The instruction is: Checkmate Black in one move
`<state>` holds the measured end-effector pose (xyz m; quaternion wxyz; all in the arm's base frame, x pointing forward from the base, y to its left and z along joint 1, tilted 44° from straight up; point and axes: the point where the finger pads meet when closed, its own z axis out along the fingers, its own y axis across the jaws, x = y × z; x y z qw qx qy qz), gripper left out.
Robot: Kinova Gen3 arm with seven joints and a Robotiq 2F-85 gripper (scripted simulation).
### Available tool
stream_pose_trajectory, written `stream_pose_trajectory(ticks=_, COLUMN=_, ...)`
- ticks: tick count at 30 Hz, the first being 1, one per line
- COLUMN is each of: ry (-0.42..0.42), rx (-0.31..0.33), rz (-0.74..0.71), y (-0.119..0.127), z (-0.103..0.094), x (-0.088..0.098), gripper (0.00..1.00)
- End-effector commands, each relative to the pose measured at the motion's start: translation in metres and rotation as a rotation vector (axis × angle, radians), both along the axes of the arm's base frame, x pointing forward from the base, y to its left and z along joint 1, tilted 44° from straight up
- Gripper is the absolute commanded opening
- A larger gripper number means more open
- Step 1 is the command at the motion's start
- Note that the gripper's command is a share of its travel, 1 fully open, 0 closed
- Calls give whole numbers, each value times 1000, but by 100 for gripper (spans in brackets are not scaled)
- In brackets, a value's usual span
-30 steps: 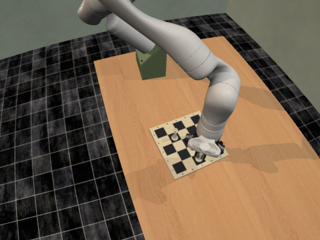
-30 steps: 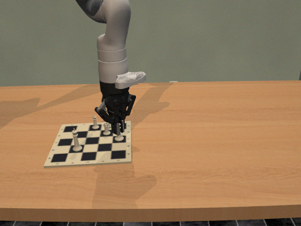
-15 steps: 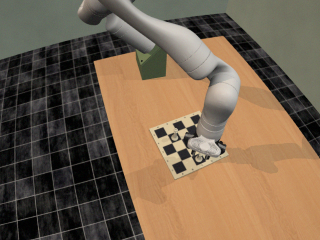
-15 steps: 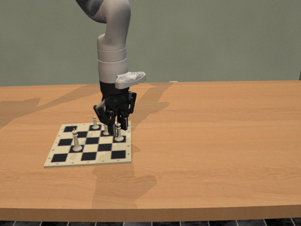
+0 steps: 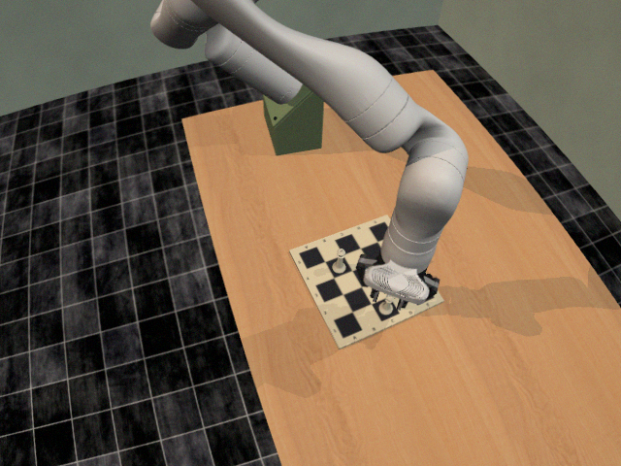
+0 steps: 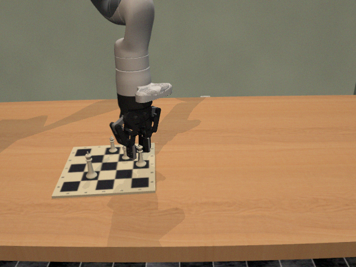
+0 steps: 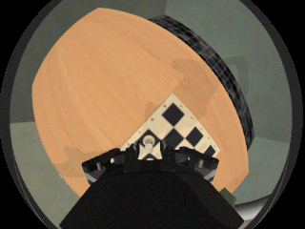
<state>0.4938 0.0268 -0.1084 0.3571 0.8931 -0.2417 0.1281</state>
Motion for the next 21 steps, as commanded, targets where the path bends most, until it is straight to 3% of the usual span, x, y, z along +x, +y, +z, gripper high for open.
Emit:
stream_pose_trajectory(ticks=1, ry=-5, rx=4, rz=4, y=4, z=3, x=2, gripper=41)
stream_pose_trajectory(ticks=15, ry=-5, rx=4, rz=4, y=52, z=51, x=-2, gripper=41)
stream_pose_trajectory(ticks=21, ry=-5, rx=4, rz=4, y=59, z=59, x=-3, gripper=41)
